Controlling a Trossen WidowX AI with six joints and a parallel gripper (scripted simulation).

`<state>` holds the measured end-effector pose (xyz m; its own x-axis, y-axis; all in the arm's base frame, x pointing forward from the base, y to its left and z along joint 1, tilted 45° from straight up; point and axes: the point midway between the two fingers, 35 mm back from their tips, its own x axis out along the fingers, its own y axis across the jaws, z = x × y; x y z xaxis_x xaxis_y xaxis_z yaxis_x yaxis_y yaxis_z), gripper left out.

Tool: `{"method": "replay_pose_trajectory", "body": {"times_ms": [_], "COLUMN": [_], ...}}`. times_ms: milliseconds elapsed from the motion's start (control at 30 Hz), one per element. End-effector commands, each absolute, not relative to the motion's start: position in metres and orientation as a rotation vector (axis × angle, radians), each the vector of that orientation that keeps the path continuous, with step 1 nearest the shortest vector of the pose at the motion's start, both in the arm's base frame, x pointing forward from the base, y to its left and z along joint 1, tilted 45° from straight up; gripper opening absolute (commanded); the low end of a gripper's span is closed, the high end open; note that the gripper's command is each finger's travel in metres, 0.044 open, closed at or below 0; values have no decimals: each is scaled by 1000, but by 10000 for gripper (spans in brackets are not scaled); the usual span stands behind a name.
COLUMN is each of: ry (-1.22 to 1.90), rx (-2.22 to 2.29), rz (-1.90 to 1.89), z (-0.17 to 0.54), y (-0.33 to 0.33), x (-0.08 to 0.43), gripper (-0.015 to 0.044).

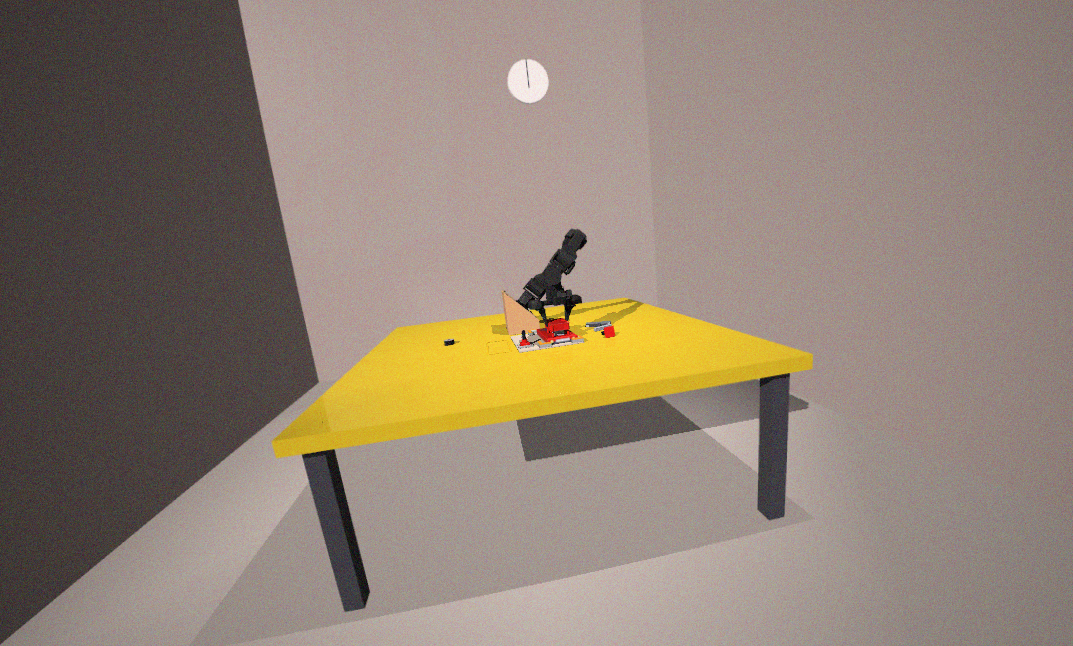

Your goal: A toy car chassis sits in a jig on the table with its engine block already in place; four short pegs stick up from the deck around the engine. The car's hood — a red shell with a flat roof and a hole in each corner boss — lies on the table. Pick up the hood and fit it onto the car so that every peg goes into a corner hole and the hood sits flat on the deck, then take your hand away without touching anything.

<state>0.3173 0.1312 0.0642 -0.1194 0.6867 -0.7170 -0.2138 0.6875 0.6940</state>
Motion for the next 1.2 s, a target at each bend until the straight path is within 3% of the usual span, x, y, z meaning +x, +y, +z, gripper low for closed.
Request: {"method": "replay_pose_trajectory", "body": {"times_ms": [0,1167], "ry": [1504,1504], "rx": [415,415], "rz": [805,805], "z": [65,61], "y": [132,137], "x": [318,317], "gripper": [0,0]}}
